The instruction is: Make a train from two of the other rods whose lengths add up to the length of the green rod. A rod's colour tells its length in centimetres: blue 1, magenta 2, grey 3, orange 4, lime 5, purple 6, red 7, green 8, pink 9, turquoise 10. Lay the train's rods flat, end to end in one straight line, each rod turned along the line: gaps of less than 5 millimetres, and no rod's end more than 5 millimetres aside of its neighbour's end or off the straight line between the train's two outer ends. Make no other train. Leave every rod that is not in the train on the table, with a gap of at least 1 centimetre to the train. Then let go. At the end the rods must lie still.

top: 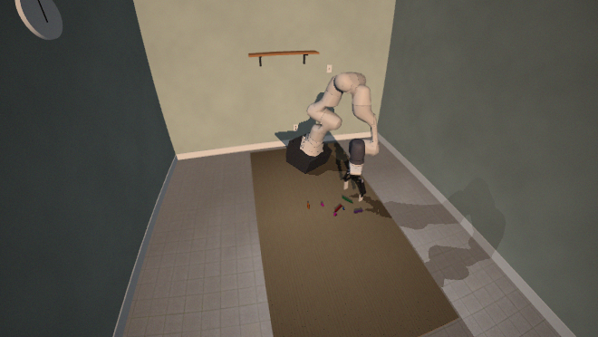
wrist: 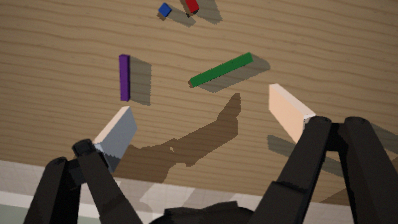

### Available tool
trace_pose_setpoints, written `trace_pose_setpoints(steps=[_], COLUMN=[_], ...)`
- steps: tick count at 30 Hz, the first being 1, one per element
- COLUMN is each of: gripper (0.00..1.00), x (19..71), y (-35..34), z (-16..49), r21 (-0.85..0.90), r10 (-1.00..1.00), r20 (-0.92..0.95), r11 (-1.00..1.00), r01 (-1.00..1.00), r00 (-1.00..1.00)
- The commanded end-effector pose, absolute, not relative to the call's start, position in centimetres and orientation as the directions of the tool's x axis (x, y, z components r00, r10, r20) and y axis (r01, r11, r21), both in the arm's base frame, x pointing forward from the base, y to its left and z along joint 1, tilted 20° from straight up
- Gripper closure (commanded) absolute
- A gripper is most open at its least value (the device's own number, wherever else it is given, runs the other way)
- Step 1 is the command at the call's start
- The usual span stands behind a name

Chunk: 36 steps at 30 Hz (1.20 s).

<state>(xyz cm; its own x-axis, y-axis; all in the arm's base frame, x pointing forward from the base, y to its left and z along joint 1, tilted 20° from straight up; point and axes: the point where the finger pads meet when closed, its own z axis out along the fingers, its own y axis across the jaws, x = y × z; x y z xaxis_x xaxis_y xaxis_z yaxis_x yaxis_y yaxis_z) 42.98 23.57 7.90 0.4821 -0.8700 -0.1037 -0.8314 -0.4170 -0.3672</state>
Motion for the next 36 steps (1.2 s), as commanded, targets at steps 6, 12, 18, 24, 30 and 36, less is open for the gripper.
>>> trace_pose_setpoints(steps=[6, 12, 18, 24, 30, 36], gripper=[0.0, 0.0, 0.0, 0.0, 0.0, 0.0], x=[43.9, 44.4, 44.9, 45.4, 45.9, 46.3], y=[23.9, 24.1, 24.2, 24.3, 24.4, 24.5], z=[8.2, 8.4, 8.6, 8.7, 8.9, 9.0], r21=[-0.306, -0.292, -0.278, -0.262, -0.245, -0.228], r10=[-0.95, -0.964, -0.972, -0.974, -0.971, -0.963], r20=[-0.153, -0.178, -0.2, -0.221, -0.24, -0.256], r11=[-0.215, -0.138, -0.065, 0.008, 0.078, 0.145], r01=[-0.927, -0.946, -0.958, -0.965, -0.966, -0.963], r00=[0.271, 0.196, 0.124, 0.052, -0.018, -0.084])
